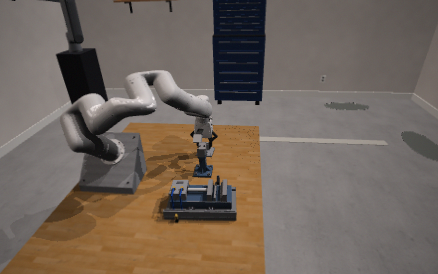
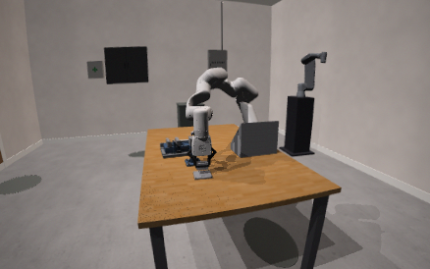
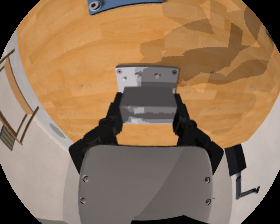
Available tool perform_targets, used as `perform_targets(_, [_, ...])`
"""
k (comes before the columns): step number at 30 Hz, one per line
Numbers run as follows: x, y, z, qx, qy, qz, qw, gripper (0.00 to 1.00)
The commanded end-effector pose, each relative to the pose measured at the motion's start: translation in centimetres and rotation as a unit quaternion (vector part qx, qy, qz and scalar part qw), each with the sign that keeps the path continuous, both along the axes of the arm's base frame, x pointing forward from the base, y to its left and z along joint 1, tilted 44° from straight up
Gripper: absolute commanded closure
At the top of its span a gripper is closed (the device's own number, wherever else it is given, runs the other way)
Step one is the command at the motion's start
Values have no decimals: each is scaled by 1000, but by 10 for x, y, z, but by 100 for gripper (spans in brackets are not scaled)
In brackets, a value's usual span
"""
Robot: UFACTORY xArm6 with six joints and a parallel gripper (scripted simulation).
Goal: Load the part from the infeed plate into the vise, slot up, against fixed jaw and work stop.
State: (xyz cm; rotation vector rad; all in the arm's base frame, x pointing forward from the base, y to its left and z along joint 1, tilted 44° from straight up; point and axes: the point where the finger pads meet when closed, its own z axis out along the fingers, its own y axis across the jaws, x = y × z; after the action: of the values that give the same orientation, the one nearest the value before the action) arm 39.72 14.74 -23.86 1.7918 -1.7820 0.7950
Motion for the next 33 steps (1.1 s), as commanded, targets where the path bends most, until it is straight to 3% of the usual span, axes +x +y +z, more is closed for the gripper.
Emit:
perform_targets(1, [0, 12, 11, 1, -2, 1, 1000, 100])
perform_targets(6, [0, 19, 19, 1, -2, 1, 1000, 100])
perform_targets(33, [-8, 96, 97, 1, -2, 1, 1000, 100])
